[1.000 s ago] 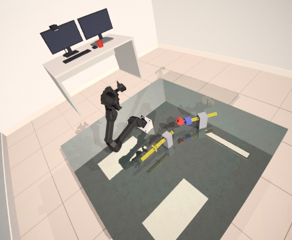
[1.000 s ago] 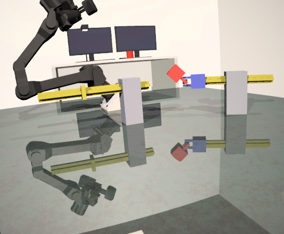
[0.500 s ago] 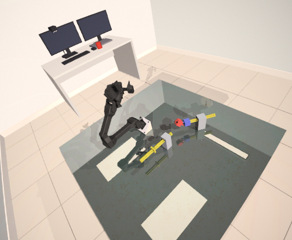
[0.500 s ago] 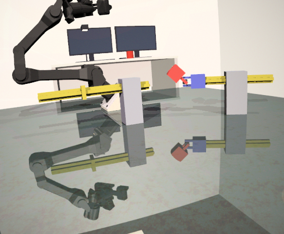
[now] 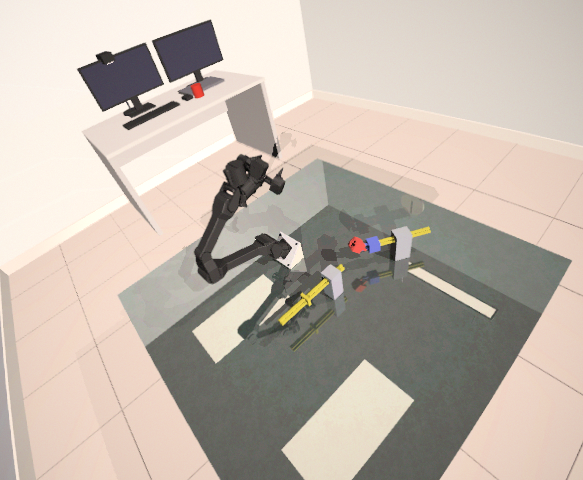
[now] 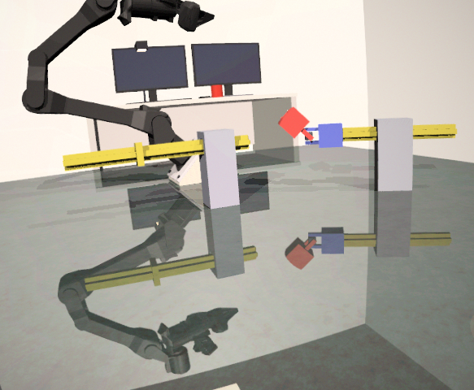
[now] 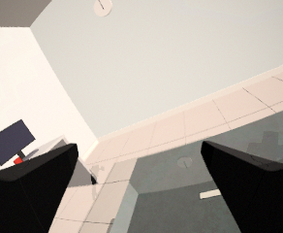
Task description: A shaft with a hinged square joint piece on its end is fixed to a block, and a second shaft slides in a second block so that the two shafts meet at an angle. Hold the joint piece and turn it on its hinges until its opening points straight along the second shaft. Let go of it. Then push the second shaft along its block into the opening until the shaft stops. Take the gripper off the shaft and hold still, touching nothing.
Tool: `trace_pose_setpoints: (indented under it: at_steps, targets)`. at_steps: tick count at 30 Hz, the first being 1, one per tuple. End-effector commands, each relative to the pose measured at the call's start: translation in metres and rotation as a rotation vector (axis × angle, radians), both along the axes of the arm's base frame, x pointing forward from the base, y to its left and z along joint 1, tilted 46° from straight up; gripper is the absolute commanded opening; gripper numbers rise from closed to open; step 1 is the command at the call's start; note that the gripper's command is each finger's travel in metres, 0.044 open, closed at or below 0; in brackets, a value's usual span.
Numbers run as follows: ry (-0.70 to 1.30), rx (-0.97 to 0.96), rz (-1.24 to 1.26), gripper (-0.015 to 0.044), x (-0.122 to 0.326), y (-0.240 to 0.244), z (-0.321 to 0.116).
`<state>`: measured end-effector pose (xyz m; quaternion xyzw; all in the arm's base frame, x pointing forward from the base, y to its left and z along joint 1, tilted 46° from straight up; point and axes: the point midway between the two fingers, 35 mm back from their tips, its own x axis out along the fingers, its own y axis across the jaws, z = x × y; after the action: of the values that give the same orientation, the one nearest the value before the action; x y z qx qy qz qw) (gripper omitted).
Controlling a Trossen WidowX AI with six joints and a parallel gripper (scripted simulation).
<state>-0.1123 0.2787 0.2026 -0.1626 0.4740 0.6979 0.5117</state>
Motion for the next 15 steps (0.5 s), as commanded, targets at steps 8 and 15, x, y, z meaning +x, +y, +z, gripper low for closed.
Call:
trace_pose_setpoints:
  at_steps: [8, 15]
  targets:
    - [-0.092, -0.222, -0.293, 0.0440, 0.049, 0.020, -0.033]
    - [-0.163, -0.361, -0.473, 0.0440, 0.081, 0.023, -0.053]
